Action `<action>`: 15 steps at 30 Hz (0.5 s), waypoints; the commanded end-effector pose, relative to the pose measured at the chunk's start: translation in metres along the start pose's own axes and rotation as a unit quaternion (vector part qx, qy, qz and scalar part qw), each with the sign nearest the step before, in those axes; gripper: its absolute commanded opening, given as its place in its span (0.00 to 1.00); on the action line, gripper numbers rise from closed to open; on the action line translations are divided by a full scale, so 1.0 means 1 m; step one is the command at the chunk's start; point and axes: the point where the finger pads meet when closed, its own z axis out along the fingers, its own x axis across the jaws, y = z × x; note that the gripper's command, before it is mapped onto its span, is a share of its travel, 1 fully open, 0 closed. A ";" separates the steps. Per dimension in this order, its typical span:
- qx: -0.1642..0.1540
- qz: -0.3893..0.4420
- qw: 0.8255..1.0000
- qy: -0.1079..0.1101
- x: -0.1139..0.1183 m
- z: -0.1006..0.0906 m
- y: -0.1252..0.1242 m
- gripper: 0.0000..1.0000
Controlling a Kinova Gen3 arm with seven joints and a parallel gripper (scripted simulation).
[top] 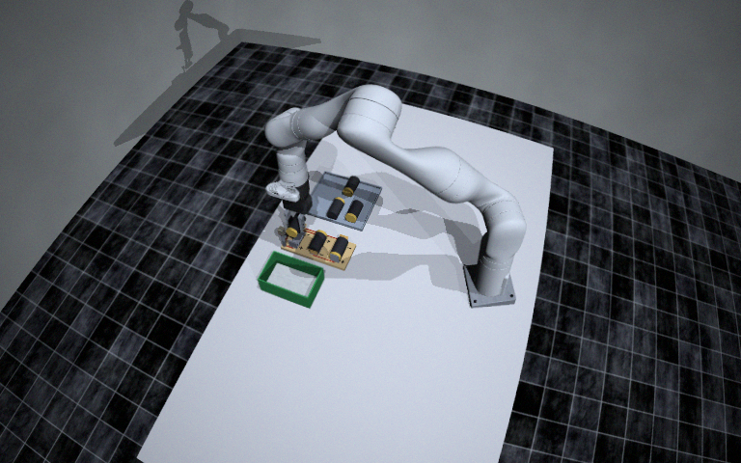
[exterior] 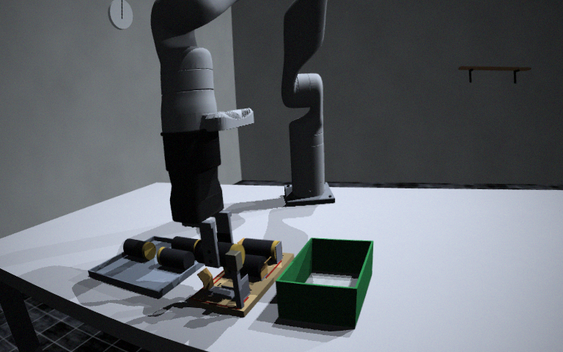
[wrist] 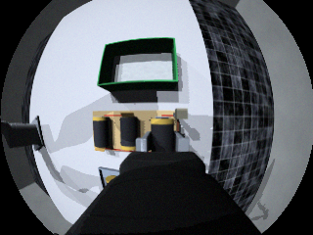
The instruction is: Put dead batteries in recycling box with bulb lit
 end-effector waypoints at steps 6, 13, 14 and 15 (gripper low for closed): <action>0.000 0.000 1.000 0.001 0.001 -0.001 0.000 0.57; 0.000 0.000 1.000 0.001 0.001 0.010 0.000 0.57; 0.000 0.000 1.000 0.001 0.001 0.011 0.000 0.57; 0.000 0.000 1.000 0.001 0.001 0.012 0.000 0.57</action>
